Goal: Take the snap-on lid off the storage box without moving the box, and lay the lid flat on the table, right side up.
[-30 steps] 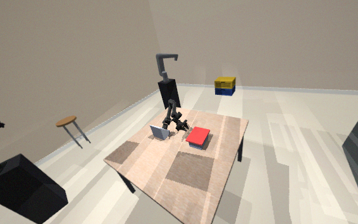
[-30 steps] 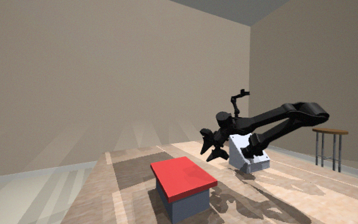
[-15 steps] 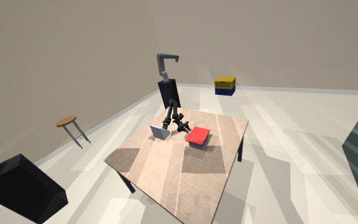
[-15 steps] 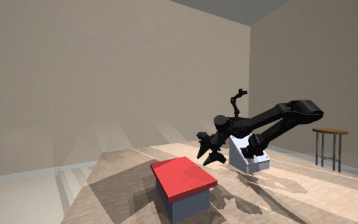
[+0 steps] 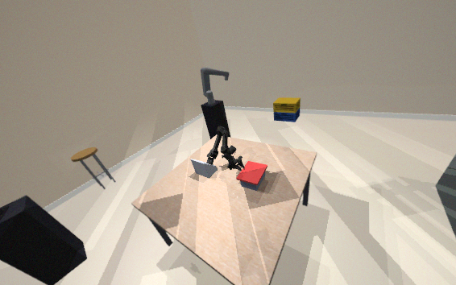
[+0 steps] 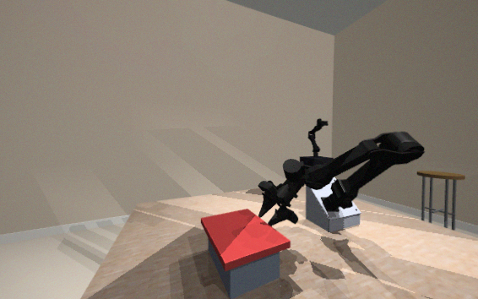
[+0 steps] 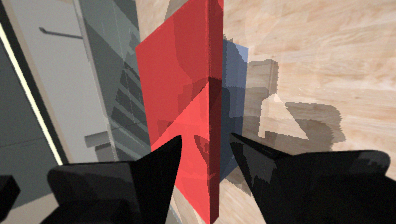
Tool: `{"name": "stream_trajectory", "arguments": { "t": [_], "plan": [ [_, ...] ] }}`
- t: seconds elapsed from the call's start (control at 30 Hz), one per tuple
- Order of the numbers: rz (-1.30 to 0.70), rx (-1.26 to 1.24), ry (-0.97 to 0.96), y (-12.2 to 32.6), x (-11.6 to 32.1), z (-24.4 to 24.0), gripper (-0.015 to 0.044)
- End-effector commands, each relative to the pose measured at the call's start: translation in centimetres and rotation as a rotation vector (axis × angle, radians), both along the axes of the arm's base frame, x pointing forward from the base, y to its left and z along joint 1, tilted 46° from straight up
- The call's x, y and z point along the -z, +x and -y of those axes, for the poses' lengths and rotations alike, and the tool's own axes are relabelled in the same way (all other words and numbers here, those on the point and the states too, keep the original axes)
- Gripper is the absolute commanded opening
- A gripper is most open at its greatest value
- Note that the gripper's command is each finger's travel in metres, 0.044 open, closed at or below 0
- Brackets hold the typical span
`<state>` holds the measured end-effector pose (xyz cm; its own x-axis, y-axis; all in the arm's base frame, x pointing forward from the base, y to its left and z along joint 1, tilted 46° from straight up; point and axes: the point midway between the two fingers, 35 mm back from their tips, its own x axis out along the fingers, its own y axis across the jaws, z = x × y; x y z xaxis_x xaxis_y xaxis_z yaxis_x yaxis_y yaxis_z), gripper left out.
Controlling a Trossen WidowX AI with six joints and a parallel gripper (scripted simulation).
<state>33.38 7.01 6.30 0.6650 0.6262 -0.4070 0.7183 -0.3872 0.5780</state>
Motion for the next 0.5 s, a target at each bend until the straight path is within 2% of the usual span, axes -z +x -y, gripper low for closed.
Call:
{"name": "stream_trajectory", "arguments": {
  "t": [0.0, 0.27, 0.33, 0.47],
  "plan": [
    [0.003, 0.008, 0.001, 0.62, 0.19, -0.4, 0.0235],
    [0.006, 0.009, 0.005, 1.18, 0.61, -1.15, 0.0235],
    [0.006, 0.009, 0.005, 1.18, 0.61, -1.15, 0.0183],
    [0.006, 0.009, 0.005, 1.18, 0.61, -1.15, 0.0156]
  ]
}}
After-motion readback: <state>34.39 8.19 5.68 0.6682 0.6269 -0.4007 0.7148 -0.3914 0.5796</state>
